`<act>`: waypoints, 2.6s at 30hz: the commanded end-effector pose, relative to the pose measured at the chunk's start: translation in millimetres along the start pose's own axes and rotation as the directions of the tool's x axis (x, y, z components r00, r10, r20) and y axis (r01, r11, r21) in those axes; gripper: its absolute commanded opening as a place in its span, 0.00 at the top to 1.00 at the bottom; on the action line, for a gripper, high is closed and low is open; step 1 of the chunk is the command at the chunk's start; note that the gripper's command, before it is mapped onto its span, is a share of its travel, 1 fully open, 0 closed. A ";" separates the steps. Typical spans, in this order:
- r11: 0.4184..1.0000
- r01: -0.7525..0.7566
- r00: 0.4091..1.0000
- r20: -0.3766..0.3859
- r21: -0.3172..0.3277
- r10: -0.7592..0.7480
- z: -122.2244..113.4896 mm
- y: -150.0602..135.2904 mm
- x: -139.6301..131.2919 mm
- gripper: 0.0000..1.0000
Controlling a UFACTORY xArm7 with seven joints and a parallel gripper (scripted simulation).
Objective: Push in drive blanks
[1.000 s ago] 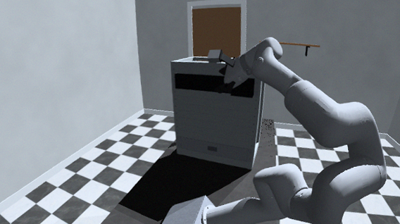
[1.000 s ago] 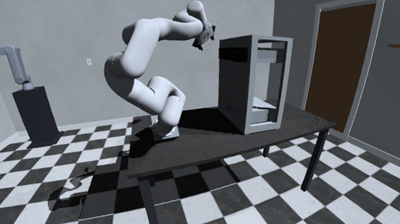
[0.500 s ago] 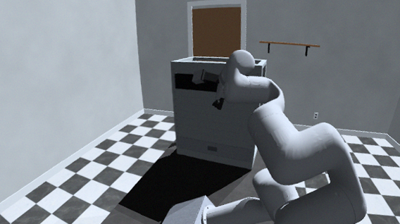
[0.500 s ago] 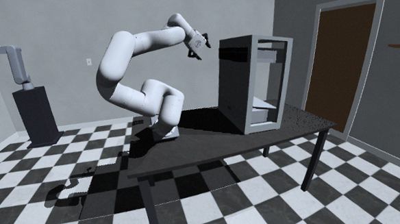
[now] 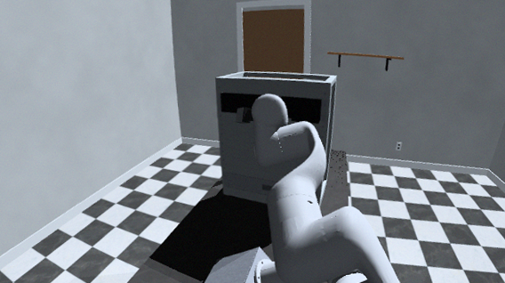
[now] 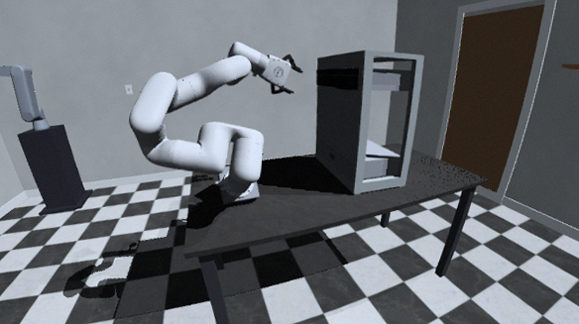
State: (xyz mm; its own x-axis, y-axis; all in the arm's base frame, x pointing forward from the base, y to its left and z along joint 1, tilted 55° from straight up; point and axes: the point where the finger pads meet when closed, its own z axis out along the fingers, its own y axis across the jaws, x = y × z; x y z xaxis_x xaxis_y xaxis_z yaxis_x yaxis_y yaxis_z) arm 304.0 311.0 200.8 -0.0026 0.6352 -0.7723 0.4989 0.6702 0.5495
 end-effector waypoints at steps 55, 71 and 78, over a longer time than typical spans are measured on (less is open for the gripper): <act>0.904 0.070 0.980 0.198 -0.422 0.016 -19.8 0.8 5.2 0.00; 0.905 0.070 0.980 0.200 -0.420 0.017 -12.5 4.8 0.4 0.00; 0.905 0.070 0.980 0.200 -0.420 0.017 7.8 15.8 -12.7 0.00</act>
State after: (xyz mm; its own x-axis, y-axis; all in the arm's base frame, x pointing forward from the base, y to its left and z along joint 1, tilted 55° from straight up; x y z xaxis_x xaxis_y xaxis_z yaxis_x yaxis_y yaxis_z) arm 303.2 315.0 210.0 0.1805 0.5549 -0.8121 0.0885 0.8131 0.5753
